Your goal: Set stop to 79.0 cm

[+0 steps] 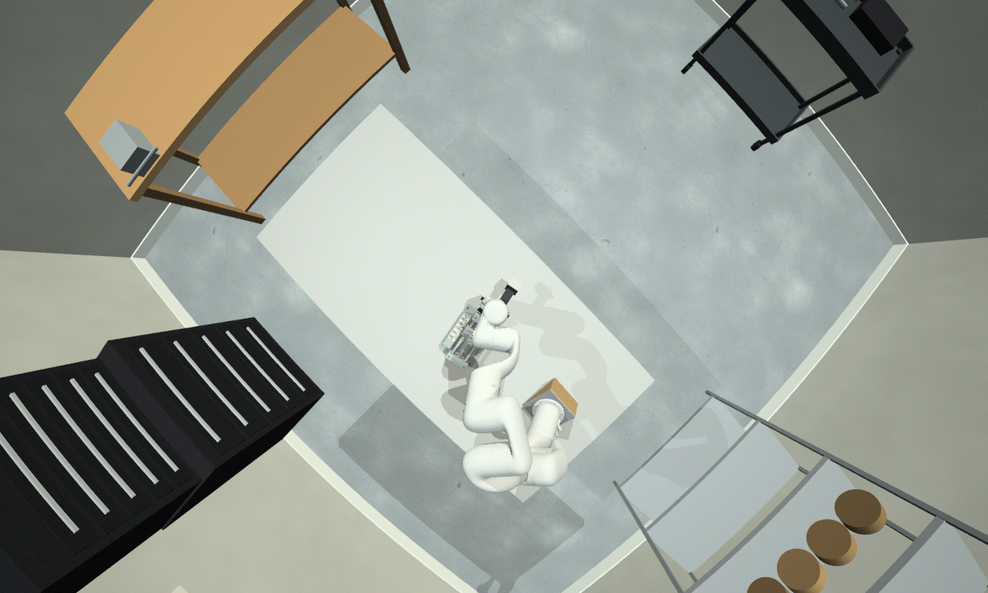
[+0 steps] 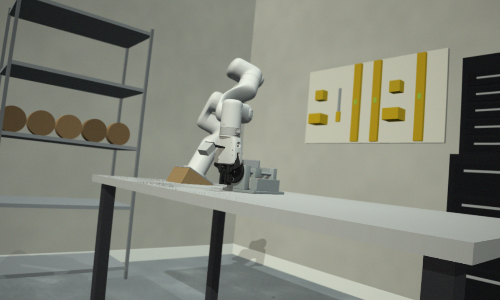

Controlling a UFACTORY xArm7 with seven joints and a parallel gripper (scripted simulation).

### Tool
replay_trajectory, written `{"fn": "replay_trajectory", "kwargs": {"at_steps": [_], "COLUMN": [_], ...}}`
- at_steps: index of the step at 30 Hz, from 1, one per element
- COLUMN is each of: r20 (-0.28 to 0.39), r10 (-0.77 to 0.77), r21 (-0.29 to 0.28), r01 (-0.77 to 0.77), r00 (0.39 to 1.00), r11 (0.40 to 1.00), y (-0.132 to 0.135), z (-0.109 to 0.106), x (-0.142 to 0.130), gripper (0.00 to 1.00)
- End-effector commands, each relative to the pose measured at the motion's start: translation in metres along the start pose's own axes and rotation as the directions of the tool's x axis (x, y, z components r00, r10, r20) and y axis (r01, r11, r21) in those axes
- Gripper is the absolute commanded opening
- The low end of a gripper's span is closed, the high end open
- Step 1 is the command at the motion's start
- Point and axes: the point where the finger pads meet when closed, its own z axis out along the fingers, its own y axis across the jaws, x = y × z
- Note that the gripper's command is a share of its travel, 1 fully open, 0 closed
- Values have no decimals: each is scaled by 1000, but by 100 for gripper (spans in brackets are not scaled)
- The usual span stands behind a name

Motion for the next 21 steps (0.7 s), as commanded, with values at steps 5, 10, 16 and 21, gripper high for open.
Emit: {"fn": "replay_trajectory", "kwargs": {"at_steps": [5,10,16,21], "r20": [-4,-4,-4,-4], "r10": [0,0,0,0], "r21": [3,3,3,3], "r01": [0,0,0,0], "r00": [1000,1000,1000,1000], "r11": [1000,1000,1000,1000], "y": [-6,-7,-9,-10], "z": [-2,-2,-2,-2], "x": [1,1,1,1], "gripper": [6,6,6,6]}}
